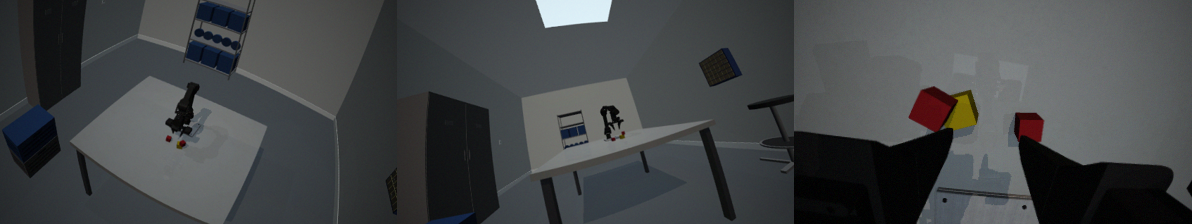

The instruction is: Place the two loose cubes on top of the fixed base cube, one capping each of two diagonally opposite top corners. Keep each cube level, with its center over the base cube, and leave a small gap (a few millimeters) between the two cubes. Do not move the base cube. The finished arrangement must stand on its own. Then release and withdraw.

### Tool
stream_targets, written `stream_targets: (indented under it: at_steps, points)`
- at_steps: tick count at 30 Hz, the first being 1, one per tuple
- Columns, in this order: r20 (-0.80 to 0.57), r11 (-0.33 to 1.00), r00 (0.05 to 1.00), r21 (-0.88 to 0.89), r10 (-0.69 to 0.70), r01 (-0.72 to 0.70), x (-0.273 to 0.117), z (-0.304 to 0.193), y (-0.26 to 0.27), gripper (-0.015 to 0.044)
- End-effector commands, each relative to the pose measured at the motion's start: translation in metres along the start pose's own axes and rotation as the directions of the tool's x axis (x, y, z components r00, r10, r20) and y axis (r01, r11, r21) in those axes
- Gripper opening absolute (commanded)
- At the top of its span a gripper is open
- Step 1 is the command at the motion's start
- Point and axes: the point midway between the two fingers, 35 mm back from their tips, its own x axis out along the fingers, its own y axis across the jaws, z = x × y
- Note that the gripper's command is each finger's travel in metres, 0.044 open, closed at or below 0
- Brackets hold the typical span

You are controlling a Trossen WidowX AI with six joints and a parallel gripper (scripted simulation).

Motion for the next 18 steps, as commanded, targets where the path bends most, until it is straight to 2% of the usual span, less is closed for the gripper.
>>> stream_targets:
  at_steps: [1,8,13,18]
  points:
    - [0.000,0.946,1.000,0.324,-0.002,0.002,-0.005,-0.005,-0.016,0.0265]
    - [0.000,0.707,1.000,0.708,-0.001,0.001,-0.011,-0.011,-0.036,0.0265]
    - [0.000,0.443,1.000,0.896,0.000,0.000,-0.015,-0.016,-0.049,0.0265]
    - [0.000,0.144,1.000,0.990,0.001,0.000,-0.019,-0.021,-0.062,0.0265]
